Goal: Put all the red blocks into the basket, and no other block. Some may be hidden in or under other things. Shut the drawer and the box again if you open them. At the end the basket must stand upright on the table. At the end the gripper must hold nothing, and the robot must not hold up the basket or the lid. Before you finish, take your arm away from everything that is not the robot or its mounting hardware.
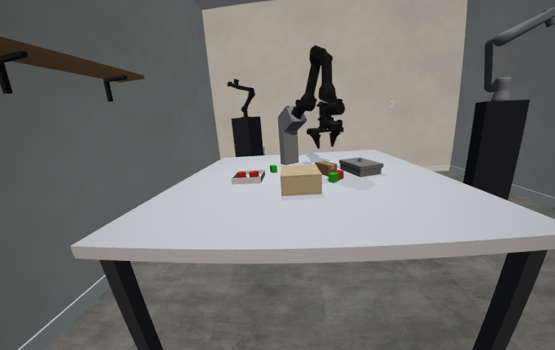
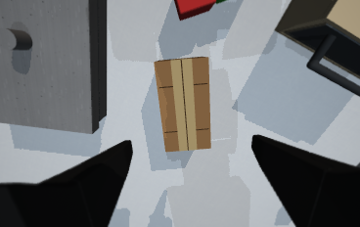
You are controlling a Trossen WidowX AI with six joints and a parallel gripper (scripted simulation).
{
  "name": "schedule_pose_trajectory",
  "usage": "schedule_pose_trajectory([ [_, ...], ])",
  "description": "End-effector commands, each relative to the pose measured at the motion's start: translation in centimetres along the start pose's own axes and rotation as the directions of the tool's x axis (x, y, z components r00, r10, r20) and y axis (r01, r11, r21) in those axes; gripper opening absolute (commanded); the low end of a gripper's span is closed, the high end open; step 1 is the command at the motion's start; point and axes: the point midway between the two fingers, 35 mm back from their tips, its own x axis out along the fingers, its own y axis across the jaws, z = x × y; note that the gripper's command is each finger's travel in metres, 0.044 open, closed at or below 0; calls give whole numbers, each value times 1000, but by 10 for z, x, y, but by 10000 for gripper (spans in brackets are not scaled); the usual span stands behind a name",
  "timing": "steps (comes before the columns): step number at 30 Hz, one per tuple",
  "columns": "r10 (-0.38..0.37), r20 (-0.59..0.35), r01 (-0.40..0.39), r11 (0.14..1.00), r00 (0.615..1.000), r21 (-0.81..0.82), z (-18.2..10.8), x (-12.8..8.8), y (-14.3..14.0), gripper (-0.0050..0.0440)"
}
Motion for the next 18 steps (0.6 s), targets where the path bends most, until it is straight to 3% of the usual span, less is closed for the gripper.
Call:
schedule_pose_trajectory([
  [1, 3, 9, -4, 988, 1000, 157, 27, -2, -2, 242],
  [7, 3, 9, -7, 849, 1000, 529, 64, -2, -6, 242],
  [13, 3, 9, -9, 576, 1000, 818, 98, -3, -10, 242],
  [15, 3, 9, -9, 576, 1000, 818, 98, -3, -10, 242],
  [18, 3, 9, -9, 402, 1000, 916, 115, -3, -13, 242],
])
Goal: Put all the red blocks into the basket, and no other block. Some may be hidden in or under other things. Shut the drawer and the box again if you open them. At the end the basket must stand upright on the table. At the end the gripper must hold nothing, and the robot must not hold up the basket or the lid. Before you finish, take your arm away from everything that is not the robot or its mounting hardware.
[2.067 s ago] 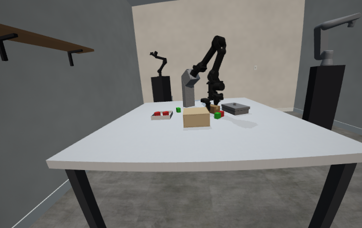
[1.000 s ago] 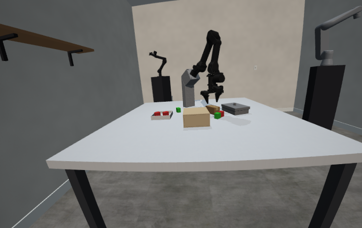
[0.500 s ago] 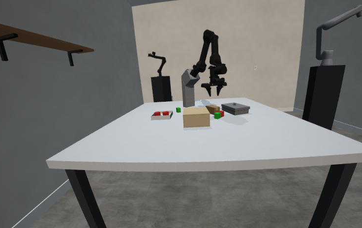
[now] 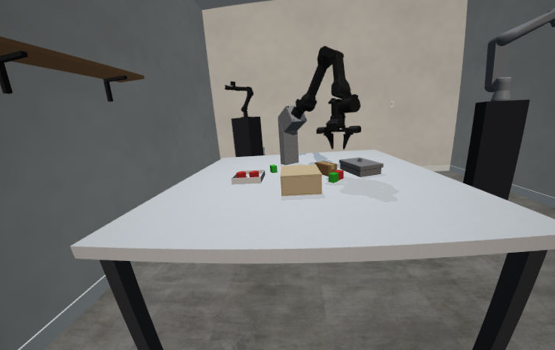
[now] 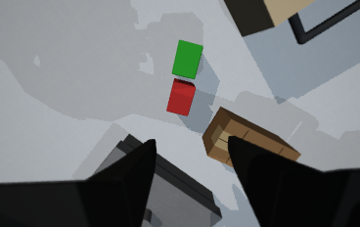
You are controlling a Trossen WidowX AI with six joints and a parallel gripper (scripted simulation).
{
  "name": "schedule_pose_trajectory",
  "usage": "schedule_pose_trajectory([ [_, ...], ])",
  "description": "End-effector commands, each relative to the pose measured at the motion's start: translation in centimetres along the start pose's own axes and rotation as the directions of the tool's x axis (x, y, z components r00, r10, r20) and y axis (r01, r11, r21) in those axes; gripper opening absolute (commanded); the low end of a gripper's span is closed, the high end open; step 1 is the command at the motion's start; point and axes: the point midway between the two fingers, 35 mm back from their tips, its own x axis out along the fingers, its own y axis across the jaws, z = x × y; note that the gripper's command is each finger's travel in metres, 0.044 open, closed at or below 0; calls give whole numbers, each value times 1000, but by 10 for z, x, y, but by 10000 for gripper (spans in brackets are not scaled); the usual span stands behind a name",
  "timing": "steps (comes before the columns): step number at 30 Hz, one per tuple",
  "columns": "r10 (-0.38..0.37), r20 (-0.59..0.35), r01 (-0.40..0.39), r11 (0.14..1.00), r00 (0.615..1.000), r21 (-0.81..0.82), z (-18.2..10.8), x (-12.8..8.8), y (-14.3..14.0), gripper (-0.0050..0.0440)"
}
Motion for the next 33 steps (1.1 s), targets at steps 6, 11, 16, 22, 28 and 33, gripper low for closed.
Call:
schedule_pose_trajectory([
  [6, -5, -8, 8, 957, 1000, 291, 6, 9, 6, 242],
  [11, -5, -8, 8, 957, 1000, 291, 6, 43, 6, 242],
  [16, -5, -8, 8, 957, 1000, 291, 6, 63, 6, 242],
  [22, -5, -8, 8, 957, 1000, 291, 6, 103, 6, 242],
  [28, -5, -8, 8, 957, 1000, 291, 6, 109, 6, 242],
  [33, -5, -8, 8, 957, 1000, 291, 5, 117, 6, 242],
])
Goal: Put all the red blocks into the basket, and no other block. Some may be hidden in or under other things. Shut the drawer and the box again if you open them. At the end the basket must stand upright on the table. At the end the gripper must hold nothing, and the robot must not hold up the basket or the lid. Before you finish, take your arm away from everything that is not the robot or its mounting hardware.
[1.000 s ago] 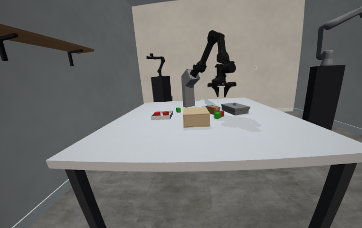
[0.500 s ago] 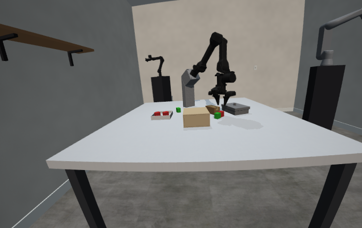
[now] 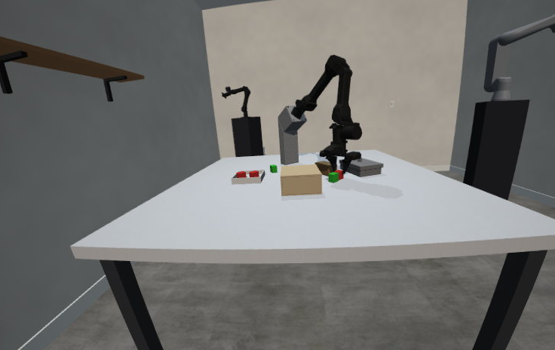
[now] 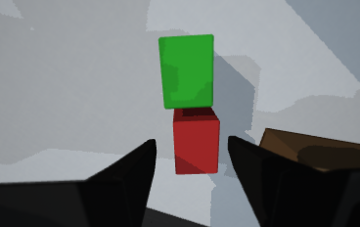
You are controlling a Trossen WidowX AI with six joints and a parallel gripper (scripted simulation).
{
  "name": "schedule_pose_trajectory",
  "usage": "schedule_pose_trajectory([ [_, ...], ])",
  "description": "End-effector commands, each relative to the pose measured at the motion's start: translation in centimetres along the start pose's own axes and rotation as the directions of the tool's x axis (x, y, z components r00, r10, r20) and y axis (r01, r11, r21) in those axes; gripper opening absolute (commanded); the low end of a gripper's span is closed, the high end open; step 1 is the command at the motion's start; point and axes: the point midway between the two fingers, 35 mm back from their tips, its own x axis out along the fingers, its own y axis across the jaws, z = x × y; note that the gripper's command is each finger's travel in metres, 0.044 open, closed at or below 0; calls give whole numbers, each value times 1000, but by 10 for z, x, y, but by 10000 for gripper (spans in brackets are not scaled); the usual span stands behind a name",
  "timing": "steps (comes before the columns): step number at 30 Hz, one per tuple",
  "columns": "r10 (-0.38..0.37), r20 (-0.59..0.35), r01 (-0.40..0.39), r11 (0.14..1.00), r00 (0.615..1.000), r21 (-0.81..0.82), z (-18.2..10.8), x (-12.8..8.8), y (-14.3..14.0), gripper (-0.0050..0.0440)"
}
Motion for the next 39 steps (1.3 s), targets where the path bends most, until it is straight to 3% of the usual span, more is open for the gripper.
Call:
schedule_pose_trajectory([
  [1, -8, 1, 8, 1000, 1000, 3, 0, 11, -2, 242],
  [6, -8, 1, 8, 1000, 1000, 3, 0, 24, -2, 242],
  [12, -8, 1, 8, 1000, 1000, 3, 0, 25, -2, 242],
  [13, -8, 1, 8, 1000, 1000, 3, 0, 25, -2, 0],
  [27, -8, 1, 8, 1000, 1000, 3, 0, 25, -2, 0],
  [39, -8, 1, 8, 1000, 1000, 3, 0, 5, -2, 0],
])
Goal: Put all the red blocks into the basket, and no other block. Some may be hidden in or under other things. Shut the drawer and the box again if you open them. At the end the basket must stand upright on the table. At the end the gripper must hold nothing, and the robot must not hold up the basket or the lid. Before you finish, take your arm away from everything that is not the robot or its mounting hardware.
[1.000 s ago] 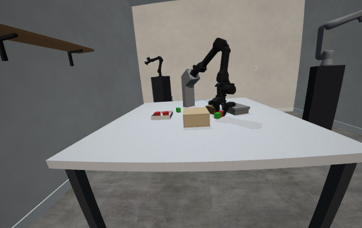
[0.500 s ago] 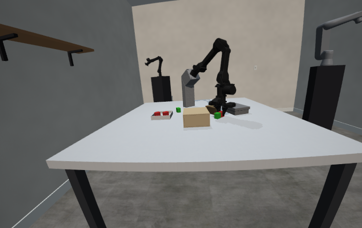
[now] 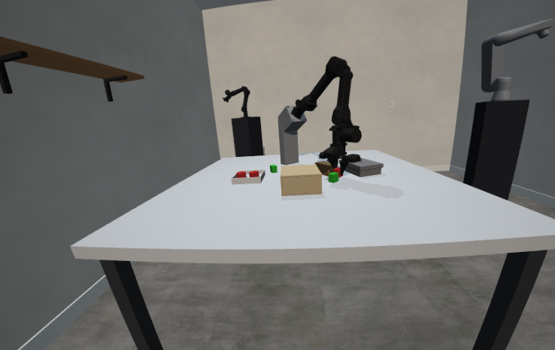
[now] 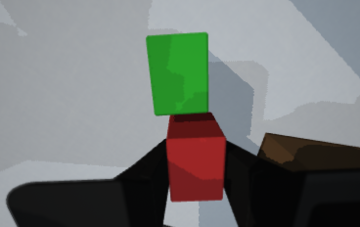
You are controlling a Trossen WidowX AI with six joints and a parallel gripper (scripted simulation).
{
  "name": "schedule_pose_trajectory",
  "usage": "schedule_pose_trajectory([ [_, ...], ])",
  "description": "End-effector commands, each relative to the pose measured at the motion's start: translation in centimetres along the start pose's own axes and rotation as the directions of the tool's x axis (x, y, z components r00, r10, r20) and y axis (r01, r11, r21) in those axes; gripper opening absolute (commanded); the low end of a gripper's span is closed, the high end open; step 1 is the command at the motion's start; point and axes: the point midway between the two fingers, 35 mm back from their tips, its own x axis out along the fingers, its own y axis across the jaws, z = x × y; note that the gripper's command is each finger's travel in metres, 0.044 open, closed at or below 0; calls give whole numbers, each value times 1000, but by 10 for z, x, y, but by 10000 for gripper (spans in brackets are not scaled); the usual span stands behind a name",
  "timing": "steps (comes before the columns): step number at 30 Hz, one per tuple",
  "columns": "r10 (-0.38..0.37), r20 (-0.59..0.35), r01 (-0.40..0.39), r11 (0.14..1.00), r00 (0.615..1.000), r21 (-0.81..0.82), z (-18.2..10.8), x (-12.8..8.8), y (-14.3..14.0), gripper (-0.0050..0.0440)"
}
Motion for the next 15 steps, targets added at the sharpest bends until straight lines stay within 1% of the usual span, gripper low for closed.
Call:
schedule_pose_trajectory([
  [1, 7, -1, -7, 1000, 1000, -3, 0, -12, 2, 0],
  [8, 7, -1, -7, 1000, 1000, -3, 0, -58, 1, 0],
  [10, 7, -1, -7, 1000, 1000, -3, 0, -58, 1, 0],
  [15, 7, -1, -7, 1000, 1000, -3, 0, -92, 1, 0],
])
